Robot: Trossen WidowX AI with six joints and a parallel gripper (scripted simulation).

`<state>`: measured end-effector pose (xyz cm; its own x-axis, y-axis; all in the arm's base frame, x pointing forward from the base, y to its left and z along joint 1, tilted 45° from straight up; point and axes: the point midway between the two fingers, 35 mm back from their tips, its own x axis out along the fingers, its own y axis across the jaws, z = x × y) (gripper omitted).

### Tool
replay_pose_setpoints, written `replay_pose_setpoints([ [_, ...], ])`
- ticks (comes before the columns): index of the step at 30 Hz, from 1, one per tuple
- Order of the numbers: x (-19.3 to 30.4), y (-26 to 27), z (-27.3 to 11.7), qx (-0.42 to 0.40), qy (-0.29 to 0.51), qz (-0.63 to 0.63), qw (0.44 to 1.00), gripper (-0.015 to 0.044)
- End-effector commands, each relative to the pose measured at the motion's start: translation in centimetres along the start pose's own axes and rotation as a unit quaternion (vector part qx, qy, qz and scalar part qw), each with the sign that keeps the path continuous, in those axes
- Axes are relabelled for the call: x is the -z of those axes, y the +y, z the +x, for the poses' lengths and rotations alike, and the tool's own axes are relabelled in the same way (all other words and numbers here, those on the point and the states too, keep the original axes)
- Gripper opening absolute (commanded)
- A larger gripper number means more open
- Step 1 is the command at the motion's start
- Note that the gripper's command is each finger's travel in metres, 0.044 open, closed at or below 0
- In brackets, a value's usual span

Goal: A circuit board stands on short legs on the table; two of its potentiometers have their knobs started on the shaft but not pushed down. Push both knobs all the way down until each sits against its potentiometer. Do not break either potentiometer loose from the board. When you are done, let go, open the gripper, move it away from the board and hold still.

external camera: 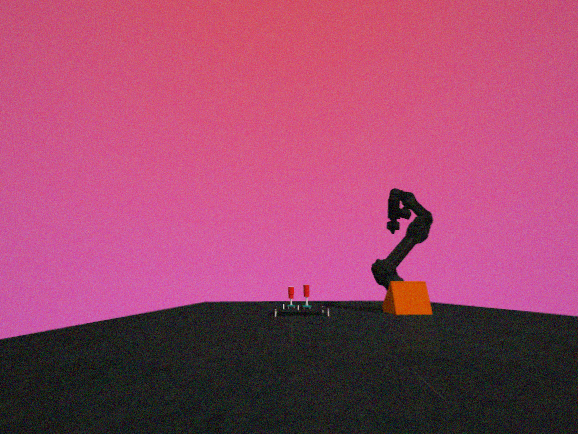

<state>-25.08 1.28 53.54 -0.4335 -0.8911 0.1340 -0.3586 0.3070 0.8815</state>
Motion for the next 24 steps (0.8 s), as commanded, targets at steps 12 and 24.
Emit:
replay_pose_setpoints([
  [12,7.6,-2.5,2.3,0.034,0.100,-0.078,0.991,0.0085],
  [24,13.5,-4.7,2.8,0.049,0.178,-0.161,0.970,0.0000],
])
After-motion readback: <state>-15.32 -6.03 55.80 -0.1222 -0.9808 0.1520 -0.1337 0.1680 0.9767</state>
